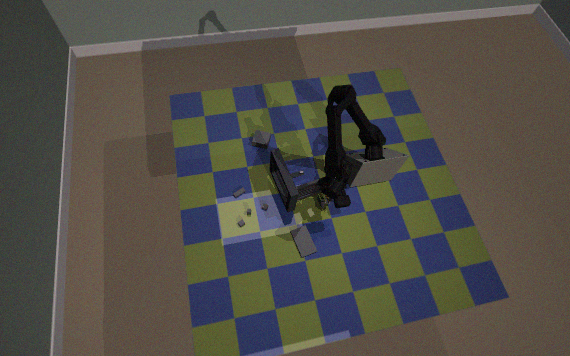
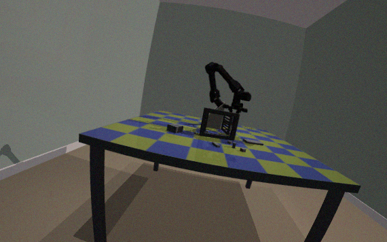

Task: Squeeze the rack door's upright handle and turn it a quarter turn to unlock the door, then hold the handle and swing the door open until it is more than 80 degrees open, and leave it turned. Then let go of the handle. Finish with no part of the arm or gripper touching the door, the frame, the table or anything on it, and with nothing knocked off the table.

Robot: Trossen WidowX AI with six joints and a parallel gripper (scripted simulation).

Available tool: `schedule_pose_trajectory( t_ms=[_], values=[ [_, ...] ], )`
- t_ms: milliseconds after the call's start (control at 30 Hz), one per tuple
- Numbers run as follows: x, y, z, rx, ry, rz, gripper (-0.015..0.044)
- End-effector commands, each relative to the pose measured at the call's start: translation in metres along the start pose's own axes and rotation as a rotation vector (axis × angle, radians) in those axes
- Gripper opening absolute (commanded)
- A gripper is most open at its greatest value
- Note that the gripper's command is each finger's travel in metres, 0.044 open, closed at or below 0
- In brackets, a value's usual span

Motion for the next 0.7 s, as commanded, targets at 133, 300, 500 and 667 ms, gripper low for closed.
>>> schedule_pose_trajectory(
  t_ms=[133, 300, 500, 667],
  values=[
    [-0.0002, 0.0008, 0.0019, -0.012, 0.000, 0.001, 0.0010],
    [-0.0002, 0.0008, 0.0019, -0.012, 0.000, 0.001, 0.0141],
    [-0.0002, 0.0008, 0.0019, -0.012, 0.000, 0.001, 0.0282],
    [0.0067, 0.0017, 0.0023, -0.012, 0.001, 0.001, 0.0282]
  ],
)
Point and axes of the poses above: the point midway between the two fingers, 35 mm back from their tips, its own x axis back along the fingers, its own z axis across the jaws, y = z × x, the point moved 10 cm from there along x, back along the fingers, and after that the axes turned 7 degrees about x, right-handed, at the moved point
